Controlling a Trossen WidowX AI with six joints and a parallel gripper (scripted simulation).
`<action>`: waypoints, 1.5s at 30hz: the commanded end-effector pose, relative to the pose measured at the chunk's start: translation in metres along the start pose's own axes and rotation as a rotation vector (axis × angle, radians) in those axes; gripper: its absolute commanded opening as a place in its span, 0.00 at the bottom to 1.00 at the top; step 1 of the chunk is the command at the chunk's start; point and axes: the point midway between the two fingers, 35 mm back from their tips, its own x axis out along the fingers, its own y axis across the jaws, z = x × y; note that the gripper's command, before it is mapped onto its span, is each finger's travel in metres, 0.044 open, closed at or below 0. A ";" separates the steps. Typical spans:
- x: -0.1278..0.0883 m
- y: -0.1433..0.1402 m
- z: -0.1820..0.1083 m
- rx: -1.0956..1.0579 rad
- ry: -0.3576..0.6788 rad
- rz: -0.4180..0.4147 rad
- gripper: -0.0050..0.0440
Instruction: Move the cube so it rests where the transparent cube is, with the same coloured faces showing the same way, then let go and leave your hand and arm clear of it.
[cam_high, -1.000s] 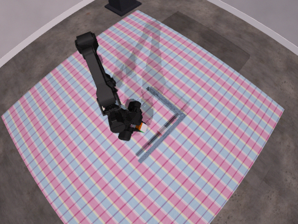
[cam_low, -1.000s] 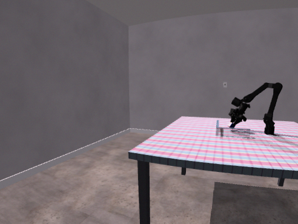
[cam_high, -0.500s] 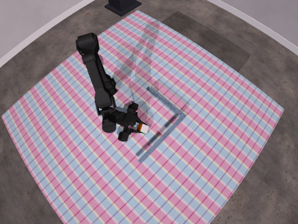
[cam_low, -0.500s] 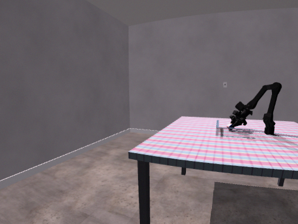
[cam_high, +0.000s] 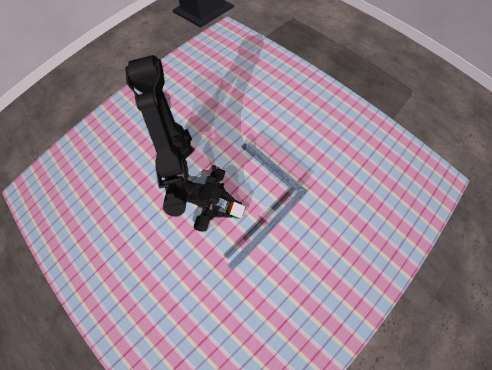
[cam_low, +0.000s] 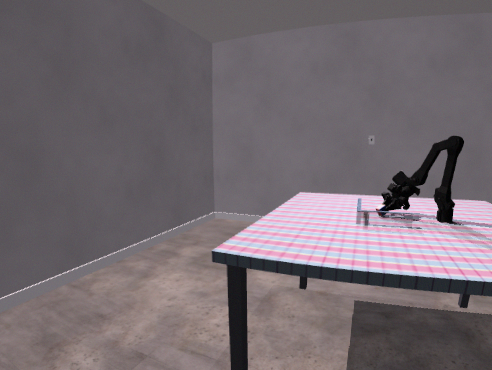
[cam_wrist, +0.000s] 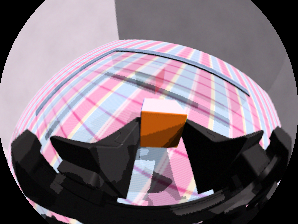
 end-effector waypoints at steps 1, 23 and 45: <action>-0.001 -0.001 0.003 -0.008 -0.010 -0.004 0.10; -0.001 -0.002 0.005 -0.011 -0.009 -0.007 0.10; -0.001 -0.002 0.004 -0.006 -0.008 -0.006 0.54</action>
